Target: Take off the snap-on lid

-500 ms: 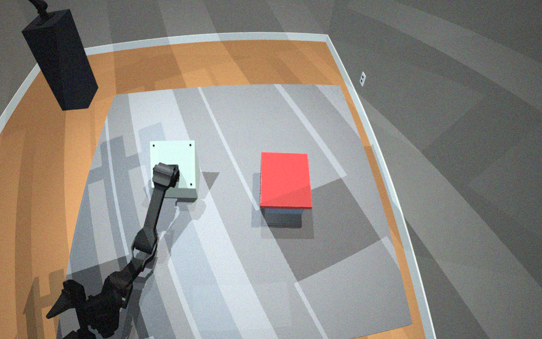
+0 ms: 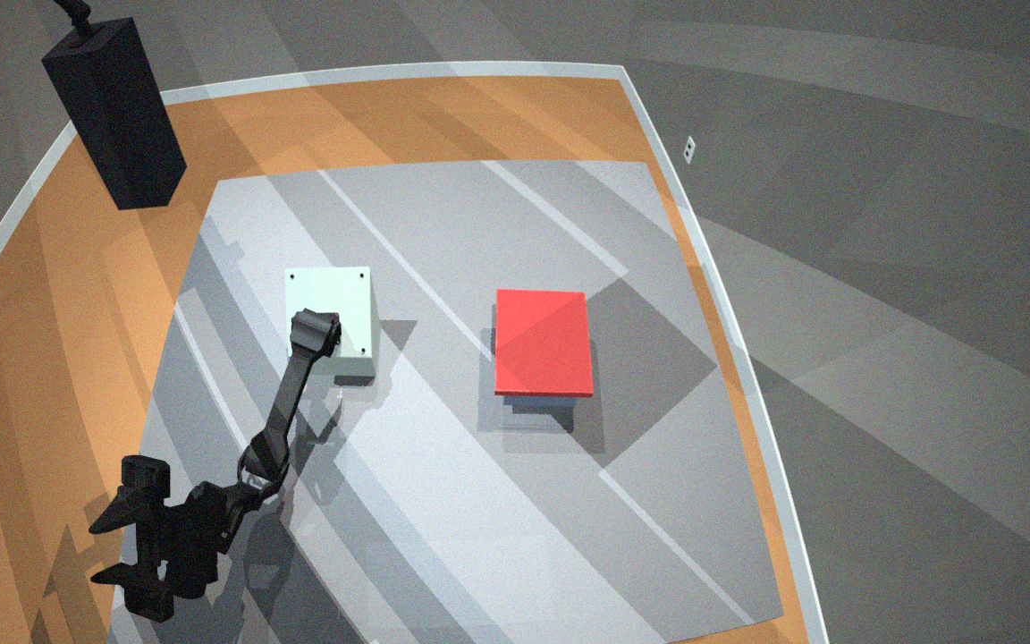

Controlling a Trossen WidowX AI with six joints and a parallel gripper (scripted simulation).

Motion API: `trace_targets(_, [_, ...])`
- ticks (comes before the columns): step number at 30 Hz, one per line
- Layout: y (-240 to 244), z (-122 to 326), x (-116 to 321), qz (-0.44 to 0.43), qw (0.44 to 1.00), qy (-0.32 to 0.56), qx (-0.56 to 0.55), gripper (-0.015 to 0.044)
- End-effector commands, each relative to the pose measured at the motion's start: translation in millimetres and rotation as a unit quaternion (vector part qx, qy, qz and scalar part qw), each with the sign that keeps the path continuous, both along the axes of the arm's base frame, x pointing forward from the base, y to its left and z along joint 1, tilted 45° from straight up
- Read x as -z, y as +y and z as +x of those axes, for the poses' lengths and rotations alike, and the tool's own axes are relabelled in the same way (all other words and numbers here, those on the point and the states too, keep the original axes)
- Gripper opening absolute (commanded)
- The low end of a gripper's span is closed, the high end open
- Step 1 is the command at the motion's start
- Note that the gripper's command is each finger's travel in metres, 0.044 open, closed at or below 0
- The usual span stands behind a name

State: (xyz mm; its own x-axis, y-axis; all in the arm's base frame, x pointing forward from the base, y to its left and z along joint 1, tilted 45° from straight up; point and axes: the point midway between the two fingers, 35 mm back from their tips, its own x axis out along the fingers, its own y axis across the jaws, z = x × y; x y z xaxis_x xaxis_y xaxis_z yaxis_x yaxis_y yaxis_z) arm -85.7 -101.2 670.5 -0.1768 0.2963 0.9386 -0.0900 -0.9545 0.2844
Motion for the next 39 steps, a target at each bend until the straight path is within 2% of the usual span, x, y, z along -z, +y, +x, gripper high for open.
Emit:
trace_targets(1, [55.8,33.3,-0.2,-0.046,0.997,0.058,0.037,0.0235])
trace_targets(5, [109.4,69.5,7.8,-0.094,0.986,0.113,0.077,0.0235])
trace_targets(8, [129.9,84.6,13.1,-0.112,0.980,0.135,0.094,0.0235])
trace_targets(14, [201.6,146.0,46.1,-0.184,0.945,0.216,0.163,0.0235])
trace_targets(18, [227.4,172.2,65.4,-0.213,0.925,0.249,0.193,0.0235])
trace_targets(25, [284.7,245.3,135.9,-0.294,0.850,0.336,0.280,0.0235])
trace_targets(28, [293.9,260.9,154.5,-0.311,0.830,0.353,0.300,0.0235])
trace_targets(35, [317.5,325.1,249.9,-0.387,0.718,0.423,0.395,0.0235])
trace_targets(37, [318.1,330.5,260.0,-0.395,0.705,0.428,0.404,0.0235])
trace_targets(39, [318.3,344.8,288.3,-0.414,0.669,0.443,0.430,0.0235])
